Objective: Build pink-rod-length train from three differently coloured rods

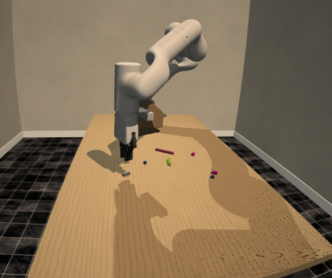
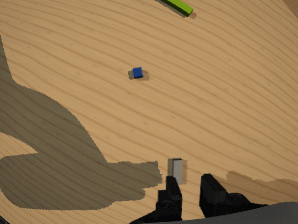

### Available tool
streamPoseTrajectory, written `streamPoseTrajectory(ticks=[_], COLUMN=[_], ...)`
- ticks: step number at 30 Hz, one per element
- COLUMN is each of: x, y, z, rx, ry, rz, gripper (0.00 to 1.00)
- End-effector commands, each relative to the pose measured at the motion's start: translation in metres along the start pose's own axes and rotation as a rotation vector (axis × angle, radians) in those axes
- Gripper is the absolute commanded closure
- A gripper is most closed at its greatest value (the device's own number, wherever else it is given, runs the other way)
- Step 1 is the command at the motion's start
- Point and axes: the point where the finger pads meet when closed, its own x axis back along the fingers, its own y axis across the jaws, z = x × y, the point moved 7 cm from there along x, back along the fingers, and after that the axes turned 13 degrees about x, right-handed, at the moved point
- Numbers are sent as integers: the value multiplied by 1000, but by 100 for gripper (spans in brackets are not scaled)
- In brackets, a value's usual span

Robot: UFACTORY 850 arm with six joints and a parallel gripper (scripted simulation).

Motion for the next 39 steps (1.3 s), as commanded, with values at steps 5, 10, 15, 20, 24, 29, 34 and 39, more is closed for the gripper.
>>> streamPoseTrajectory(ticks=[5, 10, 15, 20, 24, 29, 34, 39], x=[1, 1, 0, -4, -8, -12, -19, -28], y=[1, 1, 1, 1, 1, 1, 1, 0], z=[-1, -1, -1, -1, -1, -1, -1, -1], rx=[1, 1, 1, 1, 1, 1, 1, 1], ry=[-2, -2, -2, -2, -2, -2, -2, -2], rz=[-1, -1, -1, -2, -2, -2, -2, -2], gripper=[76, 76, 76, 76, 76, 76, 76, 76])
